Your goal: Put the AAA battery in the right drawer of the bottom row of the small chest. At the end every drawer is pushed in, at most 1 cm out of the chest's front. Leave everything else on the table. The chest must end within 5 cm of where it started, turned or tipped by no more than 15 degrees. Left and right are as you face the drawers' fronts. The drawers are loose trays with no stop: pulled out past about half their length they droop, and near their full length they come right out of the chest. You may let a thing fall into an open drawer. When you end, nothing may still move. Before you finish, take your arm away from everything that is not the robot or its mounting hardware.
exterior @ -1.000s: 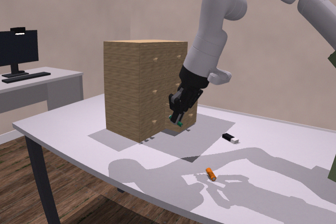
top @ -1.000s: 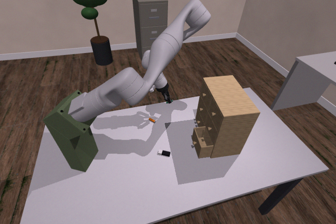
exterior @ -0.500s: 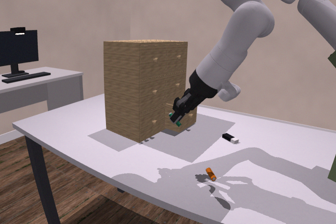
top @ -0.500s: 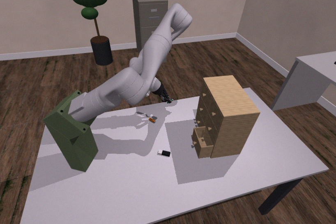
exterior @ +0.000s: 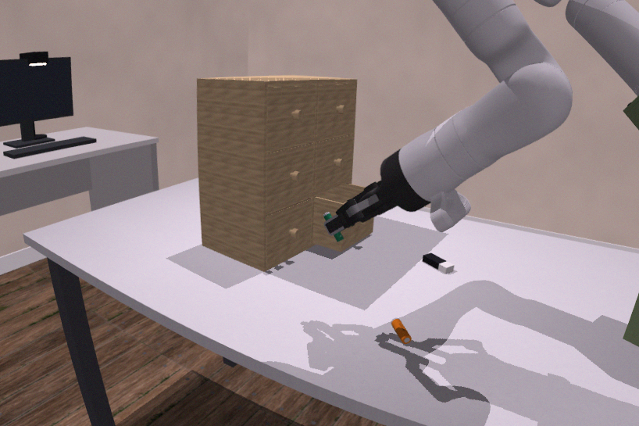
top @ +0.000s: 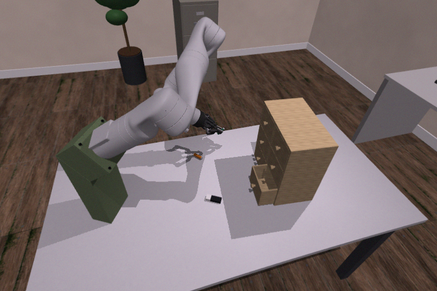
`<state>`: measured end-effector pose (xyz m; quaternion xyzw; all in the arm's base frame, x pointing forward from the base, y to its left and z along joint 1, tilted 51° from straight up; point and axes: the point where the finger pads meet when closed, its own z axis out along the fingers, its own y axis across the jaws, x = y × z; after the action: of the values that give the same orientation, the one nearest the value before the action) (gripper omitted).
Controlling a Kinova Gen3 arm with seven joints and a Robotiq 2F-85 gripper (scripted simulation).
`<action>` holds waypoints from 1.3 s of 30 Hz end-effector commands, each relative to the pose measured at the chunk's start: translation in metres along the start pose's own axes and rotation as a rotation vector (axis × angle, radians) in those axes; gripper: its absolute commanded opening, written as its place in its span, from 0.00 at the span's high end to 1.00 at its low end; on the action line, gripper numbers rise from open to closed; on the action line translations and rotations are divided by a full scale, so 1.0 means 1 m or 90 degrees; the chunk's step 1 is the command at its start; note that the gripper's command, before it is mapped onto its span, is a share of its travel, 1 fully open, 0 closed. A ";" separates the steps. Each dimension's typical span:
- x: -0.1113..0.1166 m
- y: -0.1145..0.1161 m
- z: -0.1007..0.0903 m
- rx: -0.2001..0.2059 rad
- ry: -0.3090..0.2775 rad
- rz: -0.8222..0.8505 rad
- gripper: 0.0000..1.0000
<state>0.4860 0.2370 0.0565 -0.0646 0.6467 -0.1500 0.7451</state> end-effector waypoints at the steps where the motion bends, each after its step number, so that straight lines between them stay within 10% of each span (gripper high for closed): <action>1: 0.014 0.000 -0.004 -0.008 -0.024 -0.018 0.95; 21: 0.018 0.000 -0.005 -0.010 -0.183 -0.017 0.95; 39: 0.018 0.000 -0.005 -0.010 -0.216 -0.016 0.95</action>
<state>0.4834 0.2315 0.0389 -0.1027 0.5122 -0.1414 0.8409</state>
